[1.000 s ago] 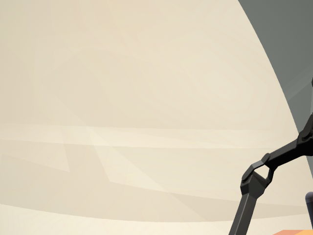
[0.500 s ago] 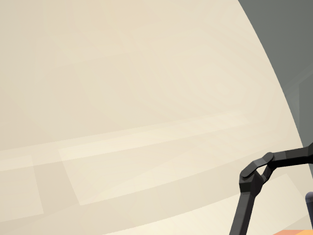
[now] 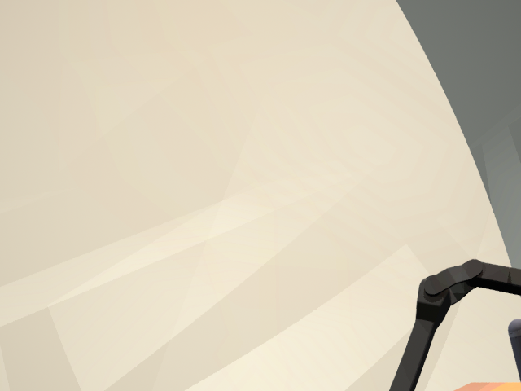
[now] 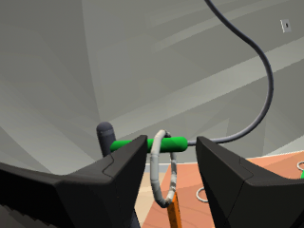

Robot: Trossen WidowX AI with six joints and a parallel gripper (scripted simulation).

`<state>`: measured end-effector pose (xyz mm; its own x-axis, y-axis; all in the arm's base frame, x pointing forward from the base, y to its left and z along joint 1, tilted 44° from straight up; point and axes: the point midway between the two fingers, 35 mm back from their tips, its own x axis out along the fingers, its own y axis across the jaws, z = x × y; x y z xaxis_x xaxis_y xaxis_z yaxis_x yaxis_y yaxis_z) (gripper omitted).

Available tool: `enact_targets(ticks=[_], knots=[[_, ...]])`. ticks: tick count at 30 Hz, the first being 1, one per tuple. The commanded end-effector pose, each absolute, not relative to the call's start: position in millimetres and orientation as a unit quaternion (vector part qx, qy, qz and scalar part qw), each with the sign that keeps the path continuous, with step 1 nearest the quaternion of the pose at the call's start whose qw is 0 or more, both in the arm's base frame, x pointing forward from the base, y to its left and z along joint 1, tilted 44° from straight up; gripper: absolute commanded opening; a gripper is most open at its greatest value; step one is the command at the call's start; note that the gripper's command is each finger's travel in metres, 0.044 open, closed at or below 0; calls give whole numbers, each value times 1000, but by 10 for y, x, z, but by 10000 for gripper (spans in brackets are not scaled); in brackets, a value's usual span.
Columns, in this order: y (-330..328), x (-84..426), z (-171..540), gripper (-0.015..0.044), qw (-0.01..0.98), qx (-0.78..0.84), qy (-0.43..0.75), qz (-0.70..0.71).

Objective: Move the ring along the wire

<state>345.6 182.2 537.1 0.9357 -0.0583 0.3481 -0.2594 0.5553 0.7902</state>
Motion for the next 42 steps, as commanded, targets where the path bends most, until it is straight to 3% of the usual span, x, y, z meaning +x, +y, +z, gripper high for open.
enact_targets(ticks=[1,19,30,42], knots=[[2078,3347,5315,160,861,482,-150,65],[3390,3047,4061,160,919,391,-50,-22],[3030,3432,4413,160,920,388,-51,-23],[3020,3523,4436,160,920,388,-52,-22]])
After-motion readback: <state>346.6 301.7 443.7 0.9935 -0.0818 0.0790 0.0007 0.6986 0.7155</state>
